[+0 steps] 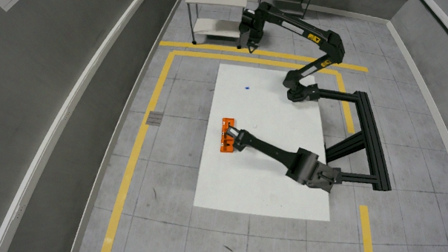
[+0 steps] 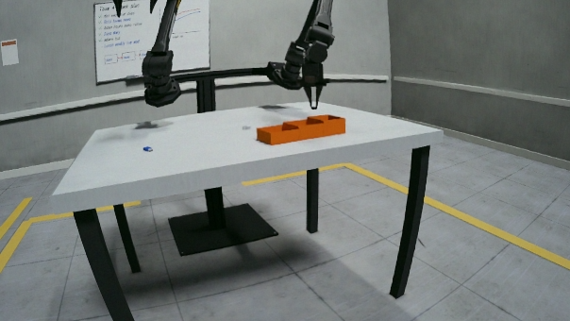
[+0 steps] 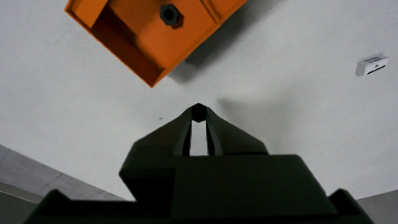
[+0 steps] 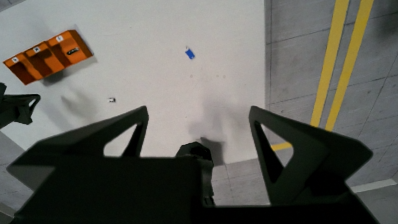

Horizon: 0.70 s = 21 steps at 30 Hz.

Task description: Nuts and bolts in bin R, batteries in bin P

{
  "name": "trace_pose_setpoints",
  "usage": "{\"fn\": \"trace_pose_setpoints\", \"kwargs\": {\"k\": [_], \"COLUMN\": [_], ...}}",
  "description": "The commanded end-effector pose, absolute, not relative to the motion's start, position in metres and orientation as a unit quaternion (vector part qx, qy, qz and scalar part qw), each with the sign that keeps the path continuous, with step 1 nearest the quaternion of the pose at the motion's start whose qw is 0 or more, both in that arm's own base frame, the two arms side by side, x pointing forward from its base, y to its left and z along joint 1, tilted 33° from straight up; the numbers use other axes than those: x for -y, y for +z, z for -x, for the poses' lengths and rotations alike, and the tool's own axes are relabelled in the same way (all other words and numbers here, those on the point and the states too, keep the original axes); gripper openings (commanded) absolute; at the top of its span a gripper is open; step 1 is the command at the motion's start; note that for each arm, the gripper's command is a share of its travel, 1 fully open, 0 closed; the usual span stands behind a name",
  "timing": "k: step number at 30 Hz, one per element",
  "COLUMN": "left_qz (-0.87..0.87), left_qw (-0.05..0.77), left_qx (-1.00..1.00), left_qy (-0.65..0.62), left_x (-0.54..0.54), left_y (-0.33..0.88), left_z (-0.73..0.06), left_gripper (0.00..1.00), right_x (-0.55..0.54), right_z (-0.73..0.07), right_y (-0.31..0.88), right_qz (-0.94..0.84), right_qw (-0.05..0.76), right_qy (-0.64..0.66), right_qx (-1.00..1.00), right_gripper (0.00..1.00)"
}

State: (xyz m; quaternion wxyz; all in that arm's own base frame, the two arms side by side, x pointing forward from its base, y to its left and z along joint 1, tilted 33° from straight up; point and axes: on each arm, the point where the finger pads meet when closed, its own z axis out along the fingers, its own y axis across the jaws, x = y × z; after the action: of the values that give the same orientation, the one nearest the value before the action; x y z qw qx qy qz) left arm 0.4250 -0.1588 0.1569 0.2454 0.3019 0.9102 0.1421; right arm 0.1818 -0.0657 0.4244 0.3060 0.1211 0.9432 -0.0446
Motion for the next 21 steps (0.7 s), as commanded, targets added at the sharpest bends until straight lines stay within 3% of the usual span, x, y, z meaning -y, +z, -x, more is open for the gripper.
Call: {"fn": "trace_pose_setpoints", "kwargs": {"k": [1,8,21], "left_qz": [-0.3,-0.296,-0.482], "left_qw": [0.258,0.277,0.218], "left_qx": [-0.908,-0.904,-0.826], "left_qy": [0.14,0.135,0.192], "left_x": [0.164,0.173,0.162], "left_y": [0.169,0.194,0.213], "left_z": [-0.431,-0.429,-0.49], "left_gripper": [0.11,0.11,0.11], "right_x": [0.063,0.063,0.063], "right_z": [-0.182,-0.182,-0.182], "right_y": [0.446,0.446,0.446], "right_qz": [-0.115,-0.115,-0.115], "right_qw": [0.324,0.324,0.324], "right_qy": [-0.048,-0.048,-0.048], "right_qx": [-0.938,-0.938,-0.938], "right_gripper": [1.0,1.0,1.0]}}
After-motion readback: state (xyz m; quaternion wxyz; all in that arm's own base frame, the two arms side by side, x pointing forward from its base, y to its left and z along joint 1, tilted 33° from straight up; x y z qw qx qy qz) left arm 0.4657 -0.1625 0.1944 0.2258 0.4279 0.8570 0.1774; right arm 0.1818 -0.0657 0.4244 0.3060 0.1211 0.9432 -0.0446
